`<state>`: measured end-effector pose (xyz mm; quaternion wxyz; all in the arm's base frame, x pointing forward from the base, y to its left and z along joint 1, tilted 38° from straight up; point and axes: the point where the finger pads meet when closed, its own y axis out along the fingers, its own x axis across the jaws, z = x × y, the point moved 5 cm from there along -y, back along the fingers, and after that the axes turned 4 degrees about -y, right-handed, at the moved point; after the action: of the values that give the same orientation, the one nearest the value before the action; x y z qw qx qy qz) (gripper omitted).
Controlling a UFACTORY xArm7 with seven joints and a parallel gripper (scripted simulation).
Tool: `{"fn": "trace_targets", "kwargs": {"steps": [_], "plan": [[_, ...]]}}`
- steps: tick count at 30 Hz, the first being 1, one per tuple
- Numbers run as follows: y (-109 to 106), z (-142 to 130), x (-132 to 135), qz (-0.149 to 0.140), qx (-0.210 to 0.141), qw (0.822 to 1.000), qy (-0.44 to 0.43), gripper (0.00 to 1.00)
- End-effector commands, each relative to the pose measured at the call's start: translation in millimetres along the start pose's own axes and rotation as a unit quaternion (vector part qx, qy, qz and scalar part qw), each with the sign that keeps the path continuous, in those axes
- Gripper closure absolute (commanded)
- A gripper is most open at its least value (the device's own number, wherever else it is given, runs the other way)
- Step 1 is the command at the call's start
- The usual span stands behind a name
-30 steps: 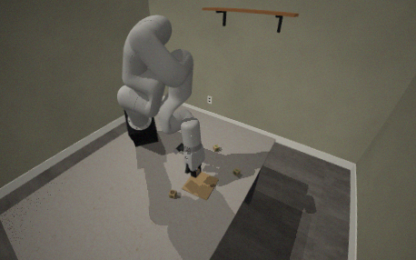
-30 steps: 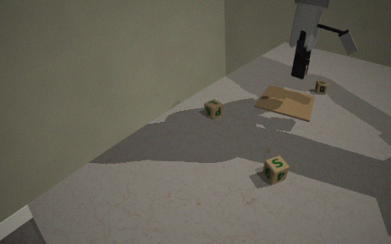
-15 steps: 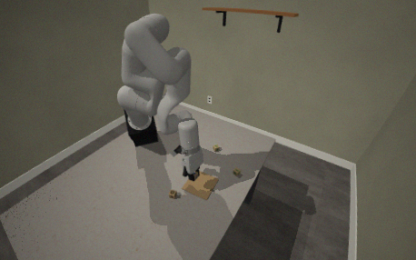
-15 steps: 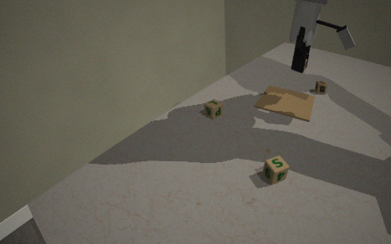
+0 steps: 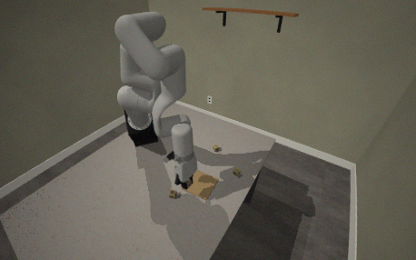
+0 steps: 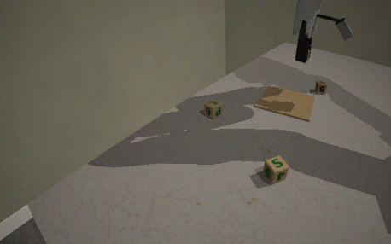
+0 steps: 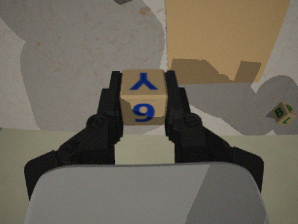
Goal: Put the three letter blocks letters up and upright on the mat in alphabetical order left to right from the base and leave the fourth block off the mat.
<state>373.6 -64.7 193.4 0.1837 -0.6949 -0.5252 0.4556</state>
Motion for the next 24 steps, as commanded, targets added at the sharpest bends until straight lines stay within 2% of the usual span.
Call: {"fn": "trace_targets", "kwargs": {"steps": [1,15,24], "plan": [[-4.7,-0.8,-39.2,-0.032,0.024,0.999,-0.008,0.73],[-1.3,-0.7,-39.0,-0.032,0.024,0.999,-0.008,0.73],[24.4,0.5,-37.5,-0.032,0.024,0.999,-0.008,0.73]]}}
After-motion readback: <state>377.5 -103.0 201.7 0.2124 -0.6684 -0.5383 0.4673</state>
